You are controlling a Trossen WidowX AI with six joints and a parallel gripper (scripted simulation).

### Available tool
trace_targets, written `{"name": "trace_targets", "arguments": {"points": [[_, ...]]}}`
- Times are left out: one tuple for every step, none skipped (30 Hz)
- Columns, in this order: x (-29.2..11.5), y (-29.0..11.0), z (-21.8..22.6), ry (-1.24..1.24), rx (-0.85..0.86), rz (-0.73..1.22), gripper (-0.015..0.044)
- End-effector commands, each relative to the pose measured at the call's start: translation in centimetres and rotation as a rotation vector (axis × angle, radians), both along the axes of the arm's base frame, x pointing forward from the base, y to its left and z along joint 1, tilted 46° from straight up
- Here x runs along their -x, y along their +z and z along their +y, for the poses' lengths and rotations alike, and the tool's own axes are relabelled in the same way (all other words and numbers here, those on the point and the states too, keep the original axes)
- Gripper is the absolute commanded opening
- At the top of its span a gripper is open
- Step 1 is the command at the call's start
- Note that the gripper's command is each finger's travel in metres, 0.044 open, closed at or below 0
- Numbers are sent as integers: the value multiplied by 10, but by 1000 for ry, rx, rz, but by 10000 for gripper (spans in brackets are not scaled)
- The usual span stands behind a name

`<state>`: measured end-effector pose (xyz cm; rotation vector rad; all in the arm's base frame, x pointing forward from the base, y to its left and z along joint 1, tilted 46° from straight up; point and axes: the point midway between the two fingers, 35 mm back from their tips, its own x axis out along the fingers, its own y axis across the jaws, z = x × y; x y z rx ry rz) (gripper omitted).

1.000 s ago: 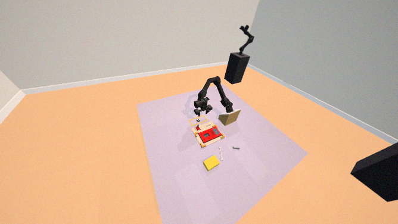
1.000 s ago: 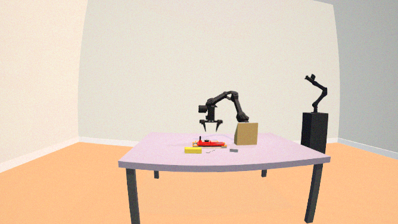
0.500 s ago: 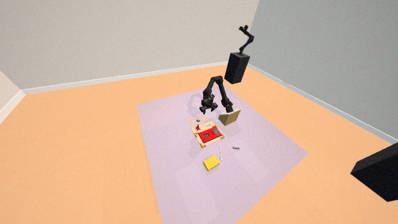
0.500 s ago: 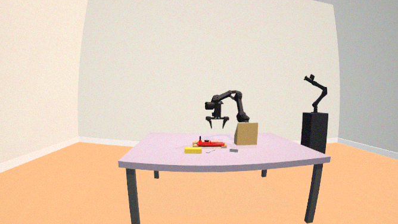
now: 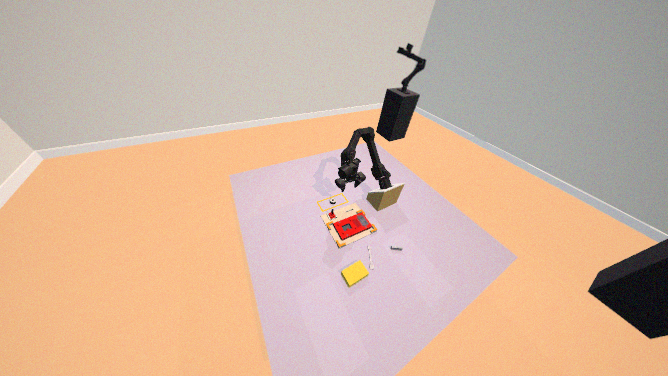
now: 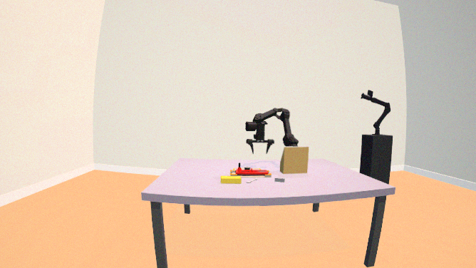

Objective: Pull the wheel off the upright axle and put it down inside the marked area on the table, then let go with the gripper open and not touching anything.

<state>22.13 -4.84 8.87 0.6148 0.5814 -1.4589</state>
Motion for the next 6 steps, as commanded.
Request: {"name": "trace_targets", "arguments": {"points": [[1, 0, 0, -3, -3, -1, 440], [1, 0, 0, -3, -3, -1, 440], [1, 0, 0, -3, -3, -1, 440], [1, 0, 0, -3, -3, -1, 440], [1, 0, 0, -3, -3, -1, 440], [1, 0, 0, -3, -3, -1, 440]]}}
